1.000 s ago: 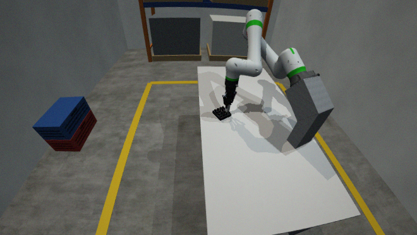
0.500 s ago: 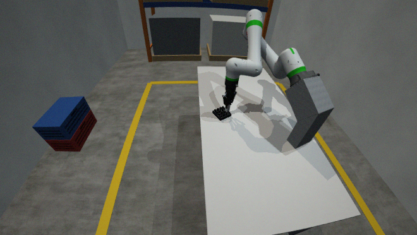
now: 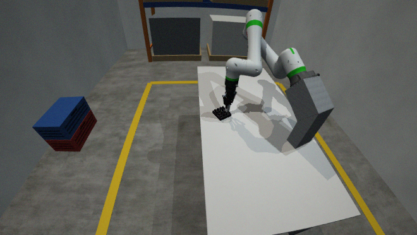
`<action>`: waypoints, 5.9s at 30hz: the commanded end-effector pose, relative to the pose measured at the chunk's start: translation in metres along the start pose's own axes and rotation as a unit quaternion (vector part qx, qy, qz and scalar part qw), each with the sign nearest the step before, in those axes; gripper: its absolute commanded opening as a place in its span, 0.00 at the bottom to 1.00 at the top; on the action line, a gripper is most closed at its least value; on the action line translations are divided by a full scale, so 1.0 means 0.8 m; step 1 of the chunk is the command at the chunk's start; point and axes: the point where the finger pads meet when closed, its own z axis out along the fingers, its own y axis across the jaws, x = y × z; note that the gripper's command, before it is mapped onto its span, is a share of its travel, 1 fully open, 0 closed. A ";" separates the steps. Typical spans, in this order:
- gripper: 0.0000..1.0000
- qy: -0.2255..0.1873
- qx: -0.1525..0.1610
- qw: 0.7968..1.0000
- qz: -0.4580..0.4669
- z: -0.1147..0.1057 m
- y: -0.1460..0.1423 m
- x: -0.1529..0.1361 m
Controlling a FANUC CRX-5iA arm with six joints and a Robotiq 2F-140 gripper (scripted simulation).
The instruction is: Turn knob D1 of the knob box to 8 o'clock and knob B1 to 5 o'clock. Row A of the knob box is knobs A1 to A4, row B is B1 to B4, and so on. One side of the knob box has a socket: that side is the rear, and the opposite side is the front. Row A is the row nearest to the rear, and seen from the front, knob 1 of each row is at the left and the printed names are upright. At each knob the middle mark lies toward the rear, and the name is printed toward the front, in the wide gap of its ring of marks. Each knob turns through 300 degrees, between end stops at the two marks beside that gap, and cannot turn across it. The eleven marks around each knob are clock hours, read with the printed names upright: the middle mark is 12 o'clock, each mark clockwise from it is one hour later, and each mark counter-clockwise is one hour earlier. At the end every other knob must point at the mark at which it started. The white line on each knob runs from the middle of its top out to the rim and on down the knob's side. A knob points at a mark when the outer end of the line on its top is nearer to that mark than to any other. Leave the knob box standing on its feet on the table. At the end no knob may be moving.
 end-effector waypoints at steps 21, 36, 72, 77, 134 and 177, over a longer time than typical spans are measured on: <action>0.05 0.000 0.000 0.998 0.065 0.000 0.000 0.000; 0.05 0.000 0.000 0.980 0.200 0.000 0.000 0.000; 0.05 0.000 0.000 0.832 0.555 0.000 0.000 0.000; 0.05 0.000 0.000 0.798 0.602 0.000 0.000 0.000; 0.12 0.000 0.000 0.677 0.736 0.000 0.000 0.000; 0.12 0.000 0.000 0.677 0.736 -0.047 0.000 0.000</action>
